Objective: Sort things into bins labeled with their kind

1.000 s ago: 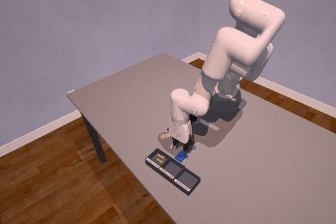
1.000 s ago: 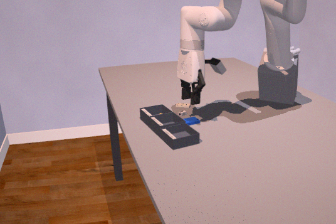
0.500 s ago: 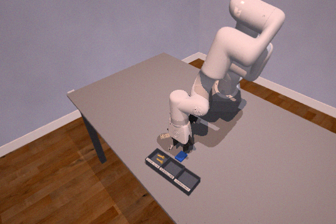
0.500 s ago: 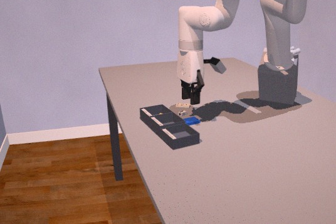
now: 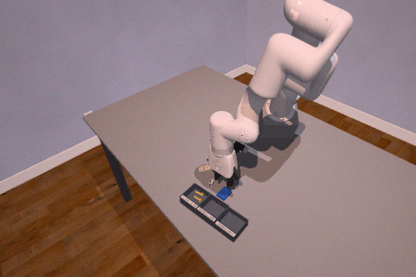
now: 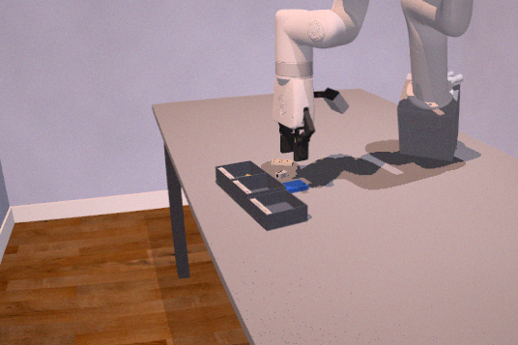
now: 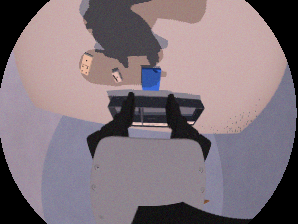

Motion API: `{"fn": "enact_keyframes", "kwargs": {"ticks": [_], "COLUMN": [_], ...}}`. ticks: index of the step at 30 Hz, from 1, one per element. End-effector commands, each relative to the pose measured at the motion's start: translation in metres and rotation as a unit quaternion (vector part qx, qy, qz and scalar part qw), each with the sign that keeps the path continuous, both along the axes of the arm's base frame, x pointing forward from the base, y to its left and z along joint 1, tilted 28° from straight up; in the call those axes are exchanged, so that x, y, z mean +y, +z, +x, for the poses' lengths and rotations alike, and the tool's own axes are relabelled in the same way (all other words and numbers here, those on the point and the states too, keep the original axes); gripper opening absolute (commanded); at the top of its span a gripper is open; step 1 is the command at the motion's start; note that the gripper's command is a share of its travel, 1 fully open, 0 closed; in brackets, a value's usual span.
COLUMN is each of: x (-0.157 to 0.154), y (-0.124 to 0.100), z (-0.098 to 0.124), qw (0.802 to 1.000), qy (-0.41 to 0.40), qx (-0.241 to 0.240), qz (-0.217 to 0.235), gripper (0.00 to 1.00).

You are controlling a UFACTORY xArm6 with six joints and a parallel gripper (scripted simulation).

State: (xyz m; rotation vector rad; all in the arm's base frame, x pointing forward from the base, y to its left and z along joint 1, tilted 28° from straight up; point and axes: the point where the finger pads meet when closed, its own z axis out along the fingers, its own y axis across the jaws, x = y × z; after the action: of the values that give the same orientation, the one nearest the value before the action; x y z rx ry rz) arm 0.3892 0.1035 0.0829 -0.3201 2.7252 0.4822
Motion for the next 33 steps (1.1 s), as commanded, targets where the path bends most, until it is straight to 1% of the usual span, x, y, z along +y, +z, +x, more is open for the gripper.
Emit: {"fn": "enact_keyframes", "kwargs": {"ticks": [1, 4, 6, 17, 24, 33], "x": [0.0, 0.004, 0.004, 0.021, 0.021, 0.026], "y": [0.001, -0.01, -0.01, -0.048, -0.05, -0.061], "z": [0.001, 0.004, 0.004, 0.018, 0.019, 0.022], "qw": [1.0, 1.0, 1.0, 1.0, 1.0, 1.0], "qy": [0.0, 0.0, 0.0, 0.0, 0.0, 0.0], "qx": [-0.001, -0.001, -0.001, -0.001, -0.001, -0.001], "qz": [0.0, 0.0, 0.0, 0.0, 0.0, 0.0], "gripper": [0.56, 0.56, 0.56, 0.56, 0.56, 0.56]}}
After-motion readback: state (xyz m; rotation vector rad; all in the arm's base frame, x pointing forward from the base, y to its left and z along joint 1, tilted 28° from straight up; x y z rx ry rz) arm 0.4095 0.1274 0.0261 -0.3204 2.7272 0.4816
